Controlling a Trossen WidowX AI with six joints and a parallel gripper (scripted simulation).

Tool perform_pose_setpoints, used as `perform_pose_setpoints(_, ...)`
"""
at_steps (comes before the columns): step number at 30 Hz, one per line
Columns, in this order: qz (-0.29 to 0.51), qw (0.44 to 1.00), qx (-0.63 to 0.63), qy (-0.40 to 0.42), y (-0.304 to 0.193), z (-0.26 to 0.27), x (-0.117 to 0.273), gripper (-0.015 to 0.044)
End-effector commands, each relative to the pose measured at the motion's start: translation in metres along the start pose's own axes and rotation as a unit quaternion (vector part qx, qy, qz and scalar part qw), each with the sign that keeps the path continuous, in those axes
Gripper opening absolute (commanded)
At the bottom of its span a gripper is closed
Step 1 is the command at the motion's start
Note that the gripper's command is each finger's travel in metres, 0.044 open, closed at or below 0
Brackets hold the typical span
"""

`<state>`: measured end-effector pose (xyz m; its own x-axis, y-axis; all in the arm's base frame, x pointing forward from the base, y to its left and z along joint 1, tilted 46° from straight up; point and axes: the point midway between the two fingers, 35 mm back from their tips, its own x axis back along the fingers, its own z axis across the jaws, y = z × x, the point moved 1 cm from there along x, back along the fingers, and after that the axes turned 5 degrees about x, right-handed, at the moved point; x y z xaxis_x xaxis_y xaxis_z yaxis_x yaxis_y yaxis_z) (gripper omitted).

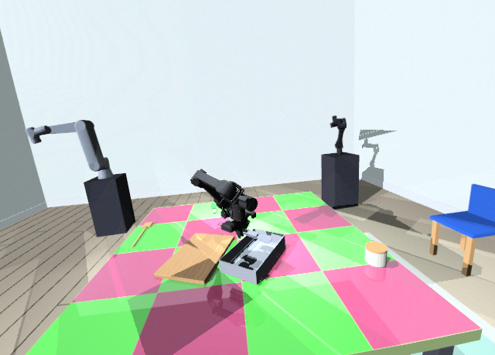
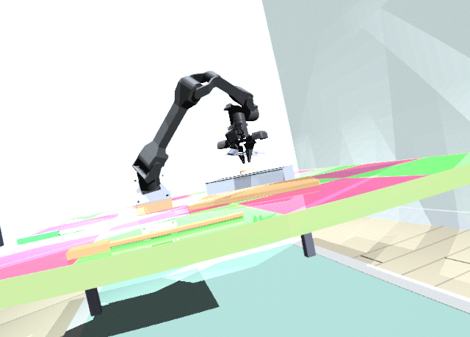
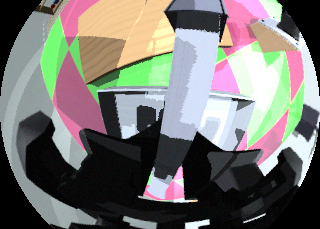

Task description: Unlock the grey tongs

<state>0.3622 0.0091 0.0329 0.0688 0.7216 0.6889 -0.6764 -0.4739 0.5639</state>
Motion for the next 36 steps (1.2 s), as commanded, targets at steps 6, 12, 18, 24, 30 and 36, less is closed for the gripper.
perform_pose_setpoints(6, 0.001, 0.999, 0.037, -0.001, 0.006, 0.005, 0.005, -0.0150)
perform_pose_setpoints(12, 0.002, 0.992, 0.129, -0.002, 0.022, 0.018, 0.017, -0.0150)
perform_pose_setpoints(18, 0.003, 0.975, 0.222, -0.003, 0.039, 0.030, 0.028, -0.0150)
perform_pose_setpoints(24, 0.004, 0.950, 0.313, -0.003, 0.058, 0.041, 0.039, -0.0150)
perform_pose_setpoints(30, 0.005, 0.916, 0.401, -0.003, 0.077, 0.051, 0.050, -0.0150)
perform_pose_setpoints(36, 0.005, 0.886, 0.464, -0.003, 0.093, 0.058, 0.058, -0.0150)
